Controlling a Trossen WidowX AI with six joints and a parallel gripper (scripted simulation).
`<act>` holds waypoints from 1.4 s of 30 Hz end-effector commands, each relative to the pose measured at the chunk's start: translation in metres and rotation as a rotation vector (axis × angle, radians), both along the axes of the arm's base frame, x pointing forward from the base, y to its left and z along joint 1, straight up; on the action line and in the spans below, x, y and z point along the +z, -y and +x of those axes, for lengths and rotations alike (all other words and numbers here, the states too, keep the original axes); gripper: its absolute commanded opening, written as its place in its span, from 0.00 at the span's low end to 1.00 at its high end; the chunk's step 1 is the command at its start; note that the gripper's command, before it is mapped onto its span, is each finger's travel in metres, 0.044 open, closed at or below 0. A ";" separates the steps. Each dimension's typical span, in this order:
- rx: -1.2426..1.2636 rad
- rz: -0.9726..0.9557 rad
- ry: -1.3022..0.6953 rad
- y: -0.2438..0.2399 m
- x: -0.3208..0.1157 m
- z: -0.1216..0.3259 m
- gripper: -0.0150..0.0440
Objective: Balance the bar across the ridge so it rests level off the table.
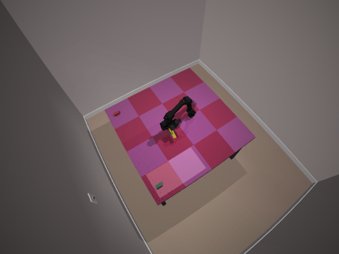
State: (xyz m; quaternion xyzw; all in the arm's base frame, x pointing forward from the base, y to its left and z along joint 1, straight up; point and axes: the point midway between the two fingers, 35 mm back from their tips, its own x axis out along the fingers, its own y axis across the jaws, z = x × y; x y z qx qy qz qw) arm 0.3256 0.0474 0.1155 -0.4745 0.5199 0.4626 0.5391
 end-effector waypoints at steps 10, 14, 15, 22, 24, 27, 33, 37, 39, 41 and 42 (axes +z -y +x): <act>0.000 0.000 0.001 0.000 0.007 0.001 1.00; 0.000 0.001 0.007 0.000 0.050 0.003 1.00; 0.000 0.001 0.009 0.000 0.062 0.003 1.00; 0.000 0.002 0.014 0.001 0.100 -0.003 1.00; 0.000 0.002 0.014 0.001 0.100 -0.003 1.00; 0.000 0.002 0.014 0.001 0.100 -0.003 1.00; 0.000 0.002 0.014 0.001 0.100 -0.003 1.00; 0.000 0.002 0.014 0.001 0.100 -0.003 1.00; 0.000 0.002 0.014 0.001 0.100 -0.003 1.00; 0.000 0.002 0.014 0.001 0.100 -0.003 1.00; 0.000 0.002 0.014 0.001 0.100 -0.003 1.00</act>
